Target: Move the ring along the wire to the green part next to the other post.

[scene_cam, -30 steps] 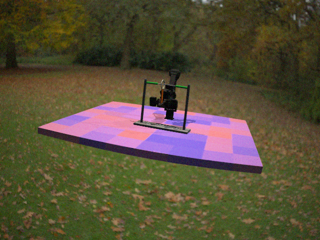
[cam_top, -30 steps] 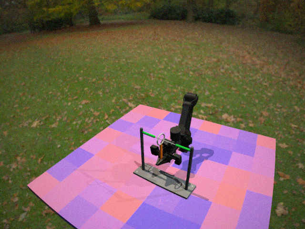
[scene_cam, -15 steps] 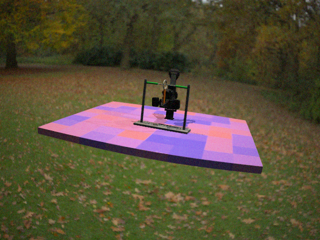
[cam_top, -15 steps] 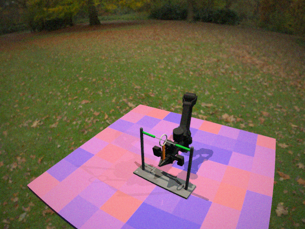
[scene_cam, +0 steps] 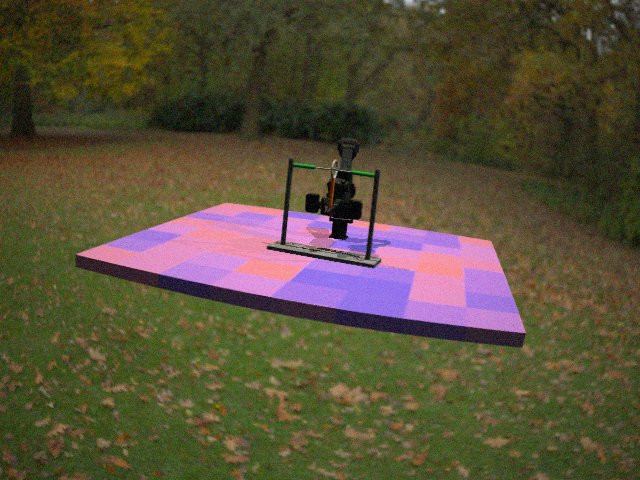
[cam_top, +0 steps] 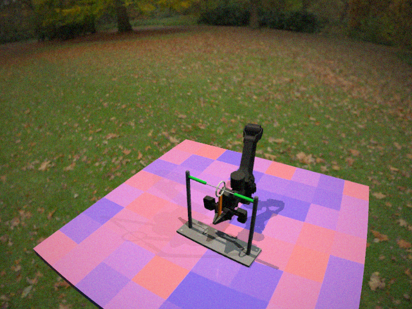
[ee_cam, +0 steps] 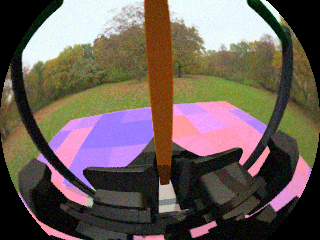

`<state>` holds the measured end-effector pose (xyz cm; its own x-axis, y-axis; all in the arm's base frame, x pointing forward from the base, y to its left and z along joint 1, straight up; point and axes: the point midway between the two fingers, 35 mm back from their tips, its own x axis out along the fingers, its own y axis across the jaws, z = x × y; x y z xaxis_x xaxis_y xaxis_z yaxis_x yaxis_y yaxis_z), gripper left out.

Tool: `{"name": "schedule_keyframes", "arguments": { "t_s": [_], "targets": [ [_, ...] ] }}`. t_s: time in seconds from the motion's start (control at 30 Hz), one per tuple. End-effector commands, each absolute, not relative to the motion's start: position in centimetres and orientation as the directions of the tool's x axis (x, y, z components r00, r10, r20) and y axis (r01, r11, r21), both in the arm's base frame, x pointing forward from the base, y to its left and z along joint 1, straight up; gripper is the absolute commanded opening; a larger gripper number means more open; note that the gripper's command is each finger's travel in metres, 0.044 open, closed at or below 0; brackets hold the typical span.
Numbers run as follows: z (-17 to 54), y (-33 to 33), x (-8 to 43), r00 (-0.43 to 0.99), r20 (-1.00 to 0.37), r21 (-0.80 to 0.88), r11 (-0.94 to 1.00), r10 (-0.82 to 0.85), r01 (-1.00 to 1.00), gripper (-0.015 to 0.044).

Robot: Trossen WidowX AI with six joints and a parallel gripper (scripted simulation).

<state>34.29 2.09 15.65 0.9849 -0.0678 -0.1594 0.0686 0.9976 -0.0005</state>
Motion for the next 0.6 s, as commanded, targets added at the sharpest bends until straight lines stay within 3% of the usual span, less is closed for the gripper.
{"name": "schedule_keyframes", "arguments": {
  "t_s": [0.0,0.57],
  "targets": [
    [15.7,2.2,34.3,0.986,-0.160,-0.026,0.999,-0.047,0.043,-0.0150],
    [15.5,3.6,34.3,0.987,-0.161,-0.048,0.999,-0.022,0.014,-0.0150]
  ]
}}
